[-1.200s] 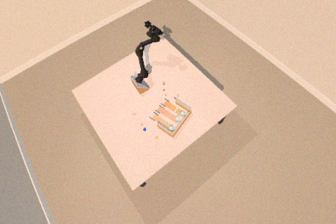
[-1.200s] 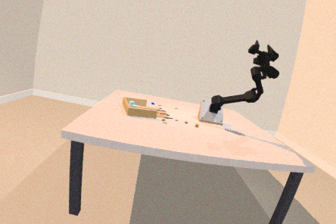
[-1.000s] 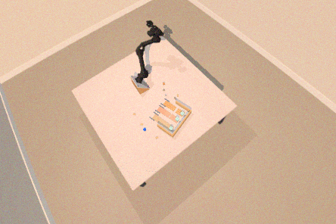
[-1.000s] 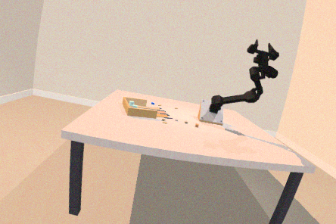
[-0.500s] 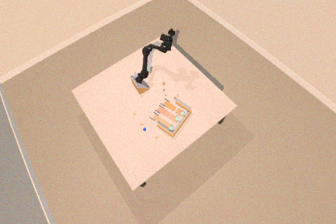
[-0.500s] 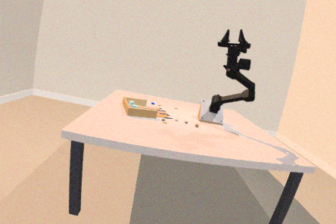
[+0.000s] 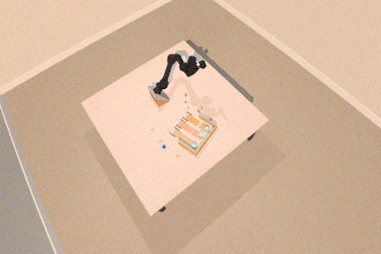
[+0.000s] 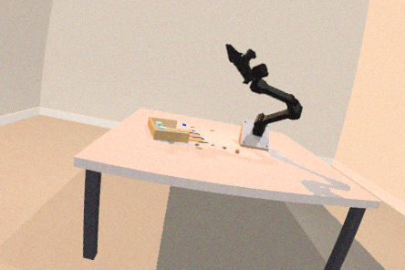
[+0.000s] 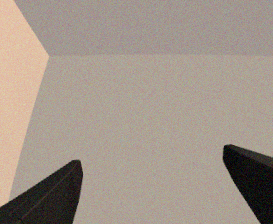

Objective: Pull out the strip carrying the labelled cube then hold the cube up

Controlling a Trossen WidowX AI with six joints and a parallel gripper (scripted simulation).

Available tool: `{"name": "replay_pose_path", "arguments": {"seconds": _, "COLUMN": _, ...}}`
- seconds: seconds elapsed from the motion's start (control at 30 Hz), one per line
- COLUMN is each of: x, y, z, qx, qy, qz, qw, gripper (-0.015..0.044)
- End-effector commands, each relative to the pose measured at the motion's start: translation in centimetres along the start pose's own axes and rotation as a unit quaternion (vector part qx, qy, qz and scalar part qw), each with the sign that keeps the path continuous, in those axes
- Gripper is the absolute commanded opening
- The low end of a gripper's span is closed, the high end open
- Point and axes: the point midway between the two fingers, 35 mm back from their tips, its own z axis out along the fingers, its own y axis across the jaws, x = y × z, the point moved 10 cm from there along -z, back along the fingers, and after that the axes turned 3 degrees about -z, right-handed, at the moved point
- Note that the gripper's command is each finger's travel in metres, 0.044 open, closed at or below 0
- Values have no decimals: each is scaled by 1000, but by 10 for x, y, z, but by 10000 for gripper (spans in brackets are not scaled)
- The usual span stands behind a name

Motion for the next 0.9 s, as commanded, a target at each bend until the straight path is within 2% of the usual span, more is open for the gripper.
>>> {"name": "replay_pose_path", "arguments": {"seconds": 0.0, "x": 35, "y": -37, "z": 1, "qx": 10, "qy": 107, "qz": -53, "qw": 993, "gripper": 400}}
{"name": "replay_pose_path", "arguments": {"seconds": 0.27, "x": 96, "y": -111, "z": -20, "qx": 12, "qy": 321, "qz": -101, "qw": 942, "gripper": 400}}
{"name": "replay_pose_path", "arguments": {"seconds": 0.57, "x": 143, "y": -186, "z": -80, "qx": -12, "qy": 529, "qz": -48, "qw": 847, "gripper": 400}}
{"name": "replay_pose_path", "arguments": {"seconds": 0.77, "x": 159, "y": -220, "z": -133, "qx": -42, "qy": 617, "qz": 49, "qw": 784, "gripper": 400}}
{"name": "replay_pose_path", "arguments": {"seconds": 0.87, "x": 160, "y": -223, "z": -139, "qx": -45, "qy": 624, "qz": 62, "qw": 778, "gripper": 400}}
